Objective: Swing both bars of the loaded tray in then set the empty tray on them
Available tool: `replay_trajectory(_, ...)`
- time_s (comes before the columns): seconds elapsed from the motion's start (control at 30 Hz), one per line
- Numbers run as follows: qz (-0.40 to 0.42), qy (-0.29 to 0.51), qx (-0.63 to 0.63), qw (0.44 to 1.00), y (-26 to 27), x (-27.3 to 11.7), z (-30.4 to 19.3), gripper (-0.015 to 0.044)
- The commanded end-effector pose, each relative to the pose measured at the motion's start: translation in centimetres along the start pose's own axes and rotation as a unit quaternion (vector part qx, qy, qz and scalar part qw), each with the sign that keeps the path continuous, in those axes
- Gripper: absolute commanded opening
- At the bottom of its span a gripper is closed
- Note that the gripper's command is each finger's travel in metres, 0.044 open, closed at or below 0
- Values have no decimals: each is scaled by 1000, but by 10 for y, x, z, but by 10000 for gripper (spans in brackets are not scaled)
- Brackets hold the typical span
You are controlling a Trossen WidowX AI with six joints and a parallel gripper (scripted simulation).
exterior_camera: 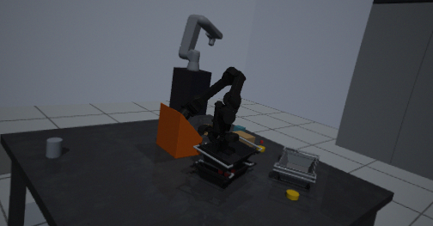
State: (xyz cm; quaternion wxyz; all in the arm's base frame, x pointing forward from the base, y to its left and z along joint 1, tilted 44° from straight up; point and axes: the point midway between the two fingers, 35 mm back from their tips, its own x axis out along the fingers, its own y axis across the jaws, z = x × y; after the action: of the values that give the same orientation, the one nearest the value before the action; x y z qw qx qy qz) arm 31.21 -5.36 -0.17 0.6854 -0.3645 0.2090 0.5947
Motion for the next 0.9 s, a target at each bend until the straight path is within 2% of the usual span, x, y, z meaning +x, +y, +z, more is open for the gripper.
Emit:
replay_trajectory(0.0, 14, 0, 5, 1000, 8, 9, 1, 0)
replay_trajectory(0.87, 14, 0, 5, 1000, 8, 9, 1, 0)
